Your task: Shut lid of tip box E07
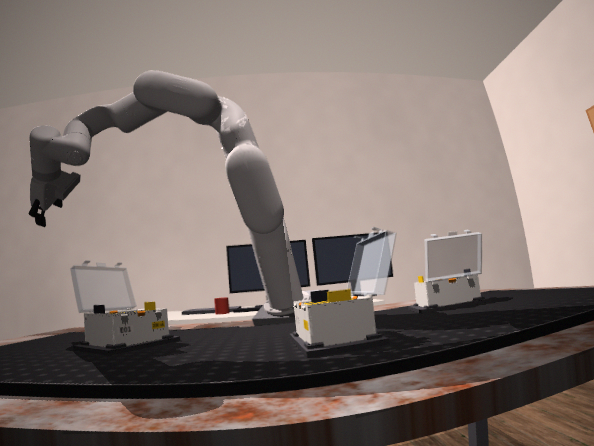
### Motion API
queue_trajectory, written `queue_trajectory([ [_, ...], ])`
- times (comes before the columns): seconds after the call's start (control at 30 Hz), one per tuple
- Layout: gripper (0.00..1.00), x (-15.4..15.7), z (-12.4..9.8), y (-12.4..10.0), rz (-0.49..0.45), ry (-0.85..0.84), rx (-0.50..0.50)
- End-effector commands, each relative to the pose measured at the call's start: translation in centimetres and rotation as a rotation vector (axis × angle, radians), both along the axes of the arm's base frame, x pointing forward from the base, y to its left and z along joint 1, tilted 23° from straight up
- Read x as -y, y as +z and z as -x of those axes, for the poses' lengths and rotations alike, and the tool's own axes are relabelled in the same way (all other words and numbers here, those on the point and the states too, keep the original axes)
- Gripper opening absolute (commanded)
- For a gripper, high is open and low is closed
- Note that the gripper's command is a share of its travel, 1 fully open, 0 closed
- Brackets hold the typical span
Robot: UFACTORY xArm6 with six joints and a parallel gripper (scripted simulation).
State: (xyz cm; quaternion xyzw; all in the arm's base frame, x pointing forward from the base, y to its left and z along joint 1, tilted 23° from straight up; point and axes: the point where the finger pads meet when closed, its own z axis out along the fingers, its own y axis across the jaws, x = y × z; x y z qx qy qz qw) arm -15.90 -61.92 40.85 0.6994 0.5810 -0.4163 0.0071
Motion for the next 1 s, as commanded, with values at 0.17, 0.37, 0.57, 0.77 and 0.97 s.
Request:
queue_trajectory([
  [0.17, 1.00, -1.4, 3.6, -0.7, -0.018, -0.027, -0.008],
  [0.37, 1.00, -2.5, 5.8, -1.3, -0.084, -0.098, -0.027],
  [0.57, 1.00, -3.8, 8.4, -2.0, -0.085, -0.098, -0.028],
  [0.77, 1.00, -4.7, 10.1, -2.5, -0.085, -0.098, -0.028],
  [0.97, 1.00, -6.3, 12.5, -3.1, -0.153, -0.169, -0.040],
])
